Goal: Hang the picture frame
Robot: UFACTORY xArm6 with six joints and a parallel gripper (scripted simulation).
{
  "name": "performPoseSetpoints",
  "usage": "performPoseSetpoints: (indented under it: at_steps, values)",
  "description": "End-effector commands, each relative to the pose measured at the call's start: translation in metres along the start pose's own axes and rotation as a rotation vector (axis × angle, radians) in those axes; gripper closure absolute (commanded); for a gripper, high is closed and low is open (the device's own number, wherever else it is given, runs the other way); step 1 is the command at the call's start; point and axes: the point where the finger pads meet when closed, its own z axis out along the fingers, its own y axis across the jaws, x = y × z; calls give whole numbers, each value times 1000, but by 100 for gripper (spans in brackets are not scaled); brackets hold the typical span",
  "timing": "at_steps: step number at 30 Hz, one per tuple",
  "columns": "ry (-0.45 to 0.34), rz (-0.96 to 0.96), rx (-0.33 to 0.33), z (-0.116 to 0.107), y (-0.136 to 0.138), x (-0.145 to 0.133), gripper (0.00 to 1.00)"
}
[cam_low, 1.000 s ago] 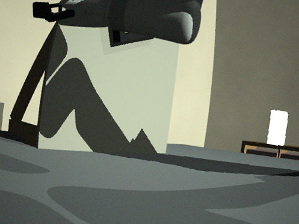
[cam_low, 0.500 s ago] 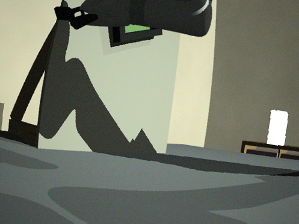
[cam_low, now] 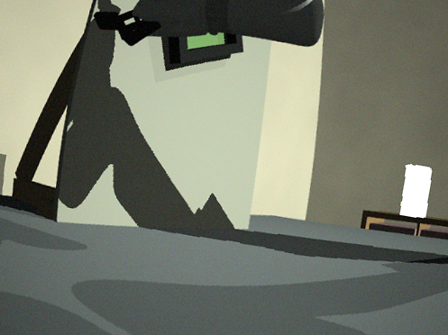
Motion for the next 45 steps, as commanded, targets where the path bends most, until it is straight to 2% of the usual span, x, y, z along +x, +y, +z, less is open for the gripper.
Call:
performPoseSetpoints:
  at_steps: [1, 20, 27, 38, 41, 45]
  values:
    - [2, -1, -1, 0, 1, 1, 0]
    - [-5, -33, 0, -1, 6, -4, 0]
    - [-45, -205, 7, -11, 35, -26, 0]
    - [-47, -213, 7, -12, 36, -27, 0]
    - [-64, -278, 11, -17, 47, -36, 0]
    - [-119, -457, 25, -34, 77, -60, 0]
